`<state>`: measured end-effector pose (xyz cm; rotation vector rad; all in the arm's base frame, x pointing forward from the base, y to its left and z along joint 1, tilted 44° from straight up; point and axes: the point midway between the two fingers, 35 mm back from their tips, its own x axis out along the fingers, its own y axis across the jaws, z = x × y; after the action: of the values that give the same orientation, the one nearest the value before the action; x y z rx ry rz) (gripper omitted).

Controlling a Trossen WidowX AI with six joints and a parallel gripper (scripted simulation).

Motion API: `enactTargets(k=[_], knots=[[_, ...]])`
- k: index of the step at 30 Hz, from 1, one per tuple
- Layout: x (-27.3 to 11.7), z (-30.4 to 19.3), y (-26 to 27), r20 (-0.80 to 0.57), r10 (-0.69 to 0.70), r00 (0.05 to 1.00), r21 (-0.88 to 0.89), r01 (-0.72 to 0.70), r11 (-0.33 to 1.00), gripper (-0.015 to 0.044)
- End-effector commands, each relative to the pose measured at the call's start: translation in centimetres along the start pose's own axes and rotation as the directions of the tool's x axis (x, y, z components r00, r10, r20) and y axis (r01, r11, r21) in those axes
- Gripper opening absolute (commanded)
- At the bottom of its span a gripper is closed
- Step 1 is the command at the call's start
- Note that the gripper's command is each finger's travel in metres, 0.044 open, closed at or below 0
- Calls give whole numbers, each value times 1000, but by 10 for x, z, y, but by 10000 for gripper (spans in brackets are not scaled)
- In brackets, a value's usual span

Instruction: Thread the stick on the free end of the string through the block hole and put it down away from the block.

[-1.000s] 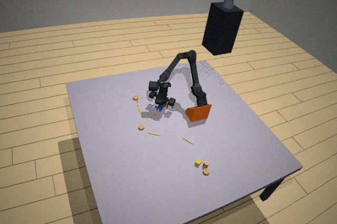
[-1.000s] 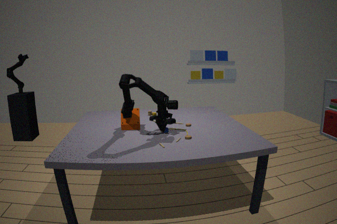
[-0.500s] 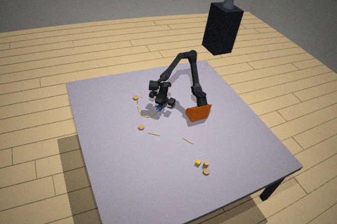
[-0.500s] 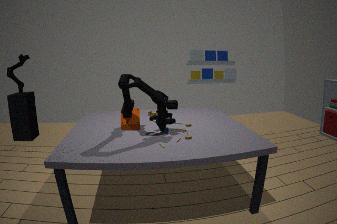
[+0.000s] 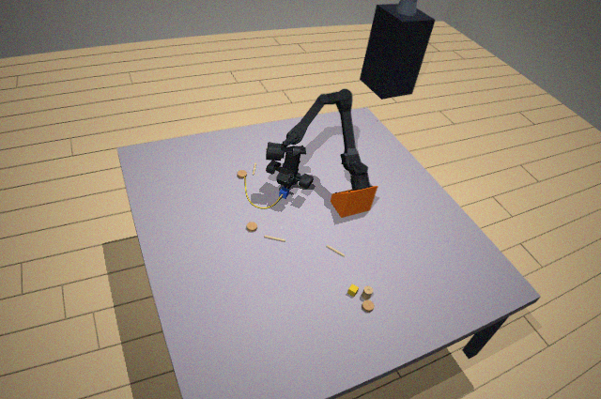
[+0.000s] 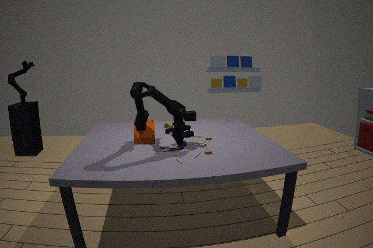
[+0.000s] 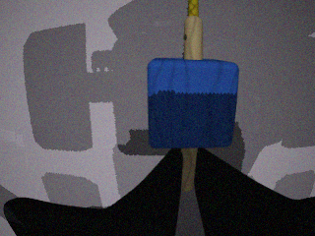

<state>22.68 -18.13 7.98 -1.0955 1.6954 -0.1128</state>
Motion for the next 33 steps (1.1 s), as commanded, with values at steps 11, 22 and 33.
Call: enactTargets(k=[11, 22, 33], knots=[[0, -1, 1, 2, -1, 1000, -5, 1, 1000, 0], [0, -15, 3, 2, -4, 1000, -2, 4, 1000, 0], [0, -29, 4, 1, -9, 1000, 1, 9, 1000, 0]])
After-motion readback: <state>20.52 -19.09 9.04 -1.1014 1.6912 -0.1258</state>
